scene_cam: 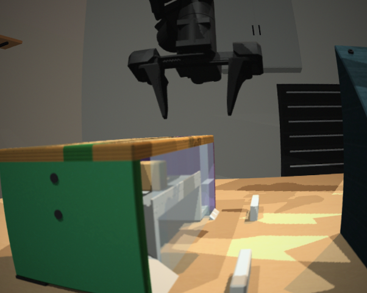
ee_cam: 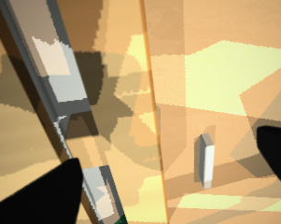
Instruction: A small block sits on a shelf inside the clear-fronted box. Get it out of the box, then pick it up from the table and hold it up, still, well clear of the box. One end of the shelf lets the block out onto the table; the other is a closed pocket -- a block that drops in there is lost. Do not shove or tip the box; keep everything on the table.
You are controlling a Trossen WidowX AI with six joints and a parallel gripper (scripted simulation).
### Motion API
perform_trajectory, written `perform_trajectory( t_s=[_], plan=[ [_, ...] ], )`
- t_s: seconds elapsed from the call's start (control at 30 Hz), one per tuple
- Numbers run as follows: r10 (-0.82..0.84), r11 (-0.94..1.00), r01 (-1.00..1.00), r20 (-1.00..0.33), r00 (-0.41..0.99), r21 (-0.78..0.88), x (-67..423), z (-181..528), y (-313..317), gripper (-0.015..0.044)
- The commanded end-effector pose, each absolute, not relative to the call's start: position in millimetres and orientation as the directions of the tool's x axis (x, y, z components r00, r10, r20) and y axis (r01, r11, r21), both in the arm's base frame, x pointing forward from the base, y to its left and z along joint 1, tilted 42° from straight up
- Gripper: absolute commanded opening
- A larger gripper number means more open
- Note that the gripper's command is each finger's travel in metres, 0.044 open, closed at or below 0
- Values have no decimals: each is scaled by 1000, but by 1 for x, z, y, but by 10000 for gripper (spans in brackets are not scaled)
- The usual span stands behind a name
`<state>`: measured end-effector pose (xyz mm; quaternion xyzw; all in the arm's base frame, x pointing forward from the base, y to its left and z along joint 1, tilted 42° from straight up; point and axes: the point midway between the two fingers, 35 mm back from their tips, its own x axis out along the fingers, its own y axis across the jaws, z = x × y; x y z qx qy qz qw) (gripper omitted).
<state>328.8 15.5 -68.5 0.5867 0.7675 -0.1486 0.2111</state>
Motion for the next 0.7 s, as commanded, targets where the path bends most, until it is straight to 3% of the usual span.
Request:
perform_trajectory(
  t_s=[0.0, 0.67],
  plan=[
    [842, 255, 967, -494, -215, 15, 332, -67, 17, 400],
    [842, 254, 967, -495, -214, 15, 327, -90, 38, 400]
  ],
)
